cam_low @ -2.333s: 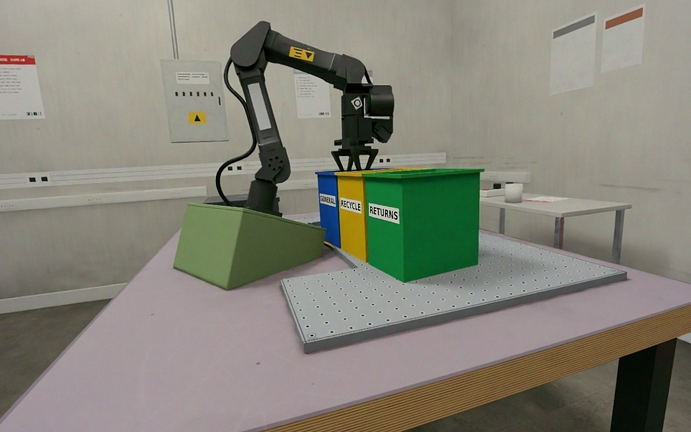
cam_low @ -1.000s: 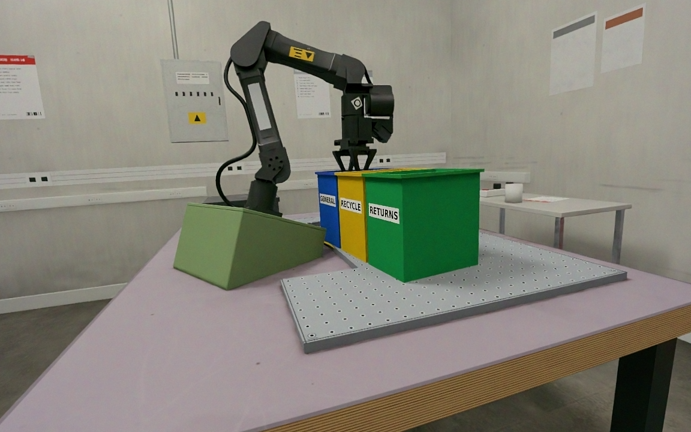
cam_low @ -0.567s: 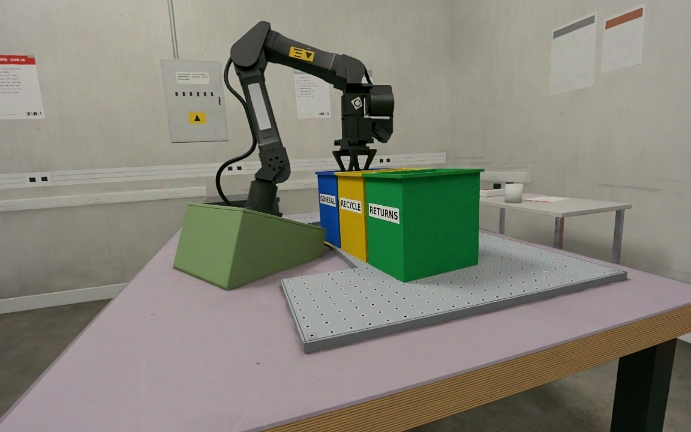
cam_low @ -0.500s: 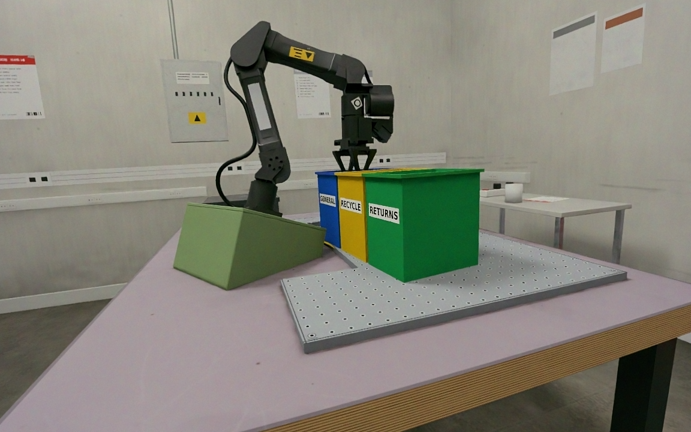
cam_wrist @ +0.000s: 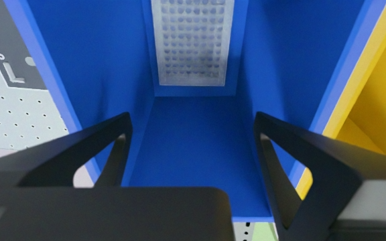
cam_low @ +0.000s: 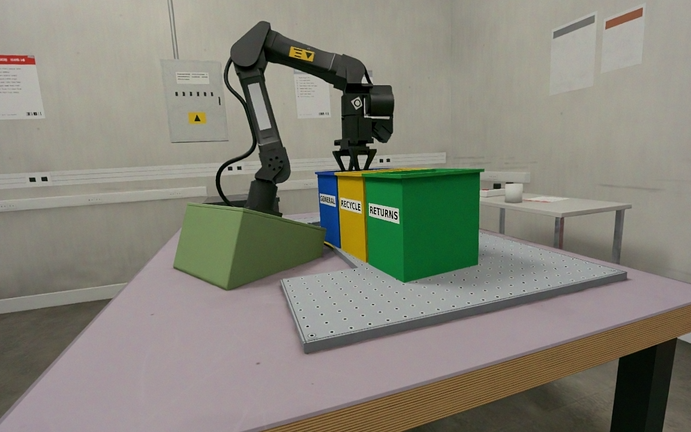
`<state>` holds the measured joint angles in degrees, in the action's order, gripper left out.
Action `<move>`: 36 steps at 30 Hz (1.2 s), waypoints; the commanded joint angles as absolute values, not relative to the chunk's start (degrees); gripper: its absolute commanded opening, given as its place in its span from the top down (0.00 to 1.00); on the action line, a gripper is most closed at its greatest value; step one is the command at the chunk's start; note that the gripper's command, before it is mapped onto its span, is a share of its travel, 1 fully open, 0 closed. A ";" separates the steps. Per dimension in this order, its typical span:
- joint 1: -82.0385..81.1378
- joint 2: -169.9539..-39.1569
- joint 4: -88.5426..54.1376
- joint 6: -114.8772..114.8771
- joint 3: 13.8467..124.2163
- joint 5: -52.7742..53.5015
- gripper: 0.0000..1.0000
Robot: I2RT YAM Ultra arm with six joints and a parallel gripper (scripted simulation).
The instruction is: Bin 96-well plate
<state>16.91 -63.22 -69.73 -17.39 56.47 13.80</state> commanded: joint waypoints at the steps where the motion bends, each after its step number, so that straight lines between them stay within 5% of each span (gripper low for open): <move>1: 16.96 -63.64 -69.08 -17.14 59.12 13.68 0.18; 36: 20.91 -62.28 -79.70 -20.99 67.70 15.05 0.18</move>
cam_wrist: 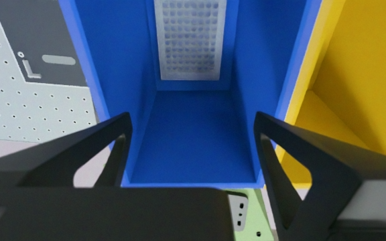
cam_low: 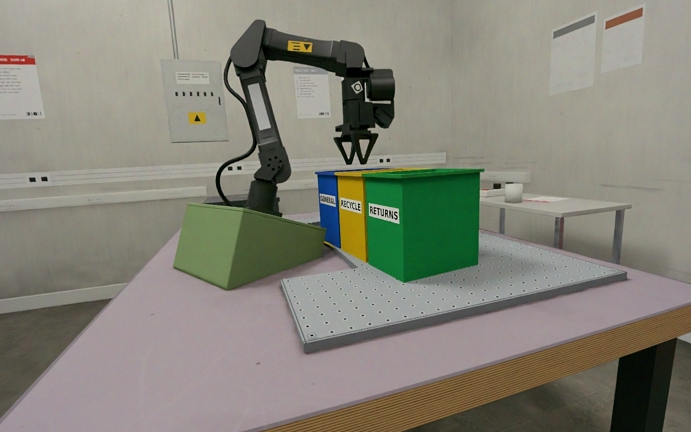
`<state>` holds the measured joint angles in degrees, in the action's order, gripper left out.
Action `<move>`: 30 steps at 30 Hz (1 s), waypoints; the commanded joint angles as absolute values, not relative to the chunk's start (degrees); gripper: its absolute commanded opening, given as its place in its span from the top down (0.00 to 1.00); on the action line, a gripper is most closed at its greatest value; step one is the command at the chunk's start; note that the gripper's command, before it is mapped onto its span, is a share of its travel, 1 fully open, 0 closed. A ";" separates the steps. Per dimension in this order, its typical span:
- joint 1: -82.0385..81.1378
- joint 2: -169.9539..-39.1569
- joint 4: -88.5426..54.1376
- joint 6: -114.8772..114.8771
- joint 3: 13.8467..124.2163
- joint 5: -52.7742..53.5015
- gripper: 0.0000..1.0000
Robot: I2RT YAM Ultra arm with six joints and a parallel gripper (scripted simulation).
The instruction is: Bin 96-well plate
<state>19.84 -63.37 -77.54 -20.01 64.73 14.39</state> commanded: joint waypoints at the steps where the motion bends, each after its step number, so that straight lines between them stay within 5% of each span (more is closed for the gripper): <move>1: 20.91 -62.28 -79.70 -20.99 67.70 15.05 0.18; 30: 22.66 -63.81 -83.91 -22.71 72.20 15.41 0.18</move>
